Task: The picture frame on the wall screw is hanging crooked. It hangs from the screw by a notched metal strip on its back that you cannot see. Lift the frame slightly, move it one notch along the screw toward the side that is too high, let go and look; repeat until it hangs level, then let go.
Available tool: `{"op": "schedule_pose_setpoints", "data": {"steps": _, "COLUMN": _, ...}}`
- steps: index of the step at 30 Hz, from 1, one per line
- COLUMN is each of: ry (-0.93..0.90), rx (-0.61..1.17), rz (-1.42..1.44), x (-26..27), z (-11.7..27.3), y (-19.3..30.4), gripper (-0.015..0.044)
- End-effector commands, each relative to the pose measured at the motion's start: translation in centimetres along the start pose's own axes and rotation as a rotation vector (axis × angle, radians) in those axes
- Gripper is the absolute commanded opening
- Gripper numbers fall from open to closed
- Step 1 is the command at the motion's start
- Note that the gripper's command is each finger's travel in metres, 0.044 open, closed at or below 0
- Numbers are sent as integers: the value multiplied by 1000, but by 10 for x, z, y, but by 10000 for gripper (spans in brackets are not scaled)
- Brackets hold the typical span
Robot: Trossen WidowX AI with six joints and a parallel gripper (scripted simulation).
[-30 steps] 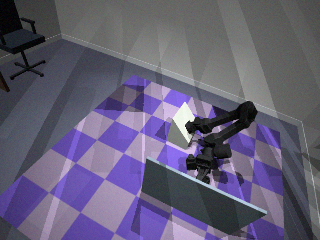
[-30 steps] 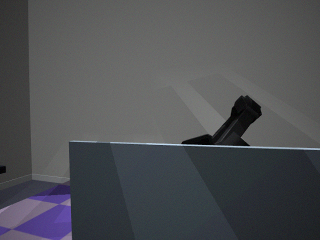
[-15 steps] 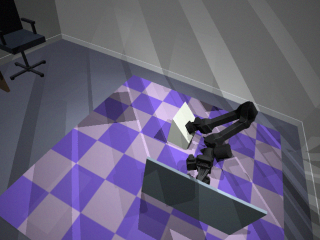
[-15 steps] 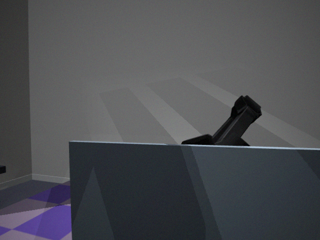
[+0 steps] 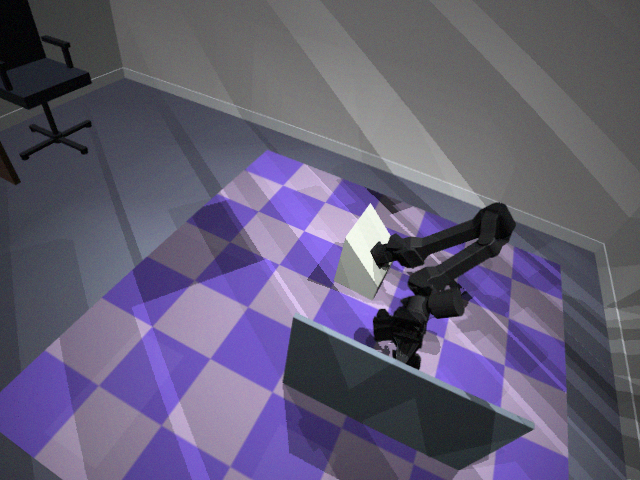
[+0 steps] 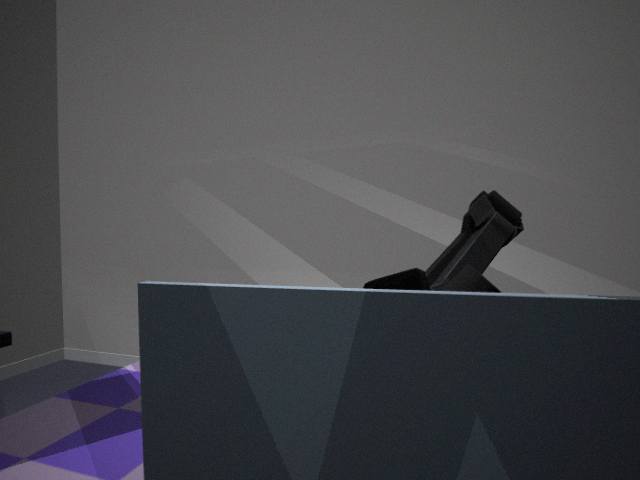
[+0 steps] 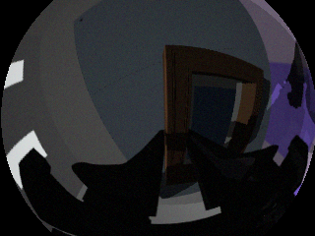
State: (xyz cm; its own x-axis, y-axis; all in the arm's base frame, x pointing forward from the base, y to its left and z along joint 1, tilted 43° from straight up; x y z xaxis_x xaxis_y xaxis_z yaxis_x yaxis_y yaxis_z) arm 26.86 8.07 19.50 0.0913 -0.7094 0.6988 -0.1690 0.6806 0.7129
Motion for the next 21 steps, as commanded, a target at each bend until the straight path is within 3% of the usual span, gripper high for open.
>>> {"op": "schedule_pose_setpoints", "data": {"steps": 1, "ry": -1, "rx": 3, "rz": -1, "x": 0, "z": 0, "y": 1, "gripper": 76}}
{"op": "schedule_pose_setpoints", "data": {"steps": 5, "ry": -1, "rx": 3, "rz": -1, "x": 0, "z": 0, "y": 1, "gripper": 49}}
{"op": "schedule_pose_setpoints", "data": {"steps": 7, "ry": -1, "rx": 3, "rz": -1, "x": 0, "z": 0, "y": 1, "gripper": 0}}
{"op": "schedule_pose_setpoints", "data": {"steps": 21, "ry": -1, "rx": 3, "rz": -1, "x": 2, "z": 0, "y": 0, "gripper": 0}}
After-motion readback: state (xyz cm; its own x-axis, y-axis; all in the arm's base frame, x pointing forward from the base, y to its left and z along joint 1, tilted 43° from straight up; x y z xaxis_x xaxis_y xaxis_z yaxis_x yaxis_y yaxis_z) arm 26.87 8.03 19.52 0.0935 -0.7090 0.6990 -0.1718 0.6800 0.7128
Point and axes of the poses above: the point midway between the two fingers, 35 mm back from their tips, its own z axis back along the fingers, its own x axis across the jaws, y = z × x, the point moved 9 cm from there along z, back along the fingers, and after that the axes turned 15 degrees about z, right-handed, at the moved point
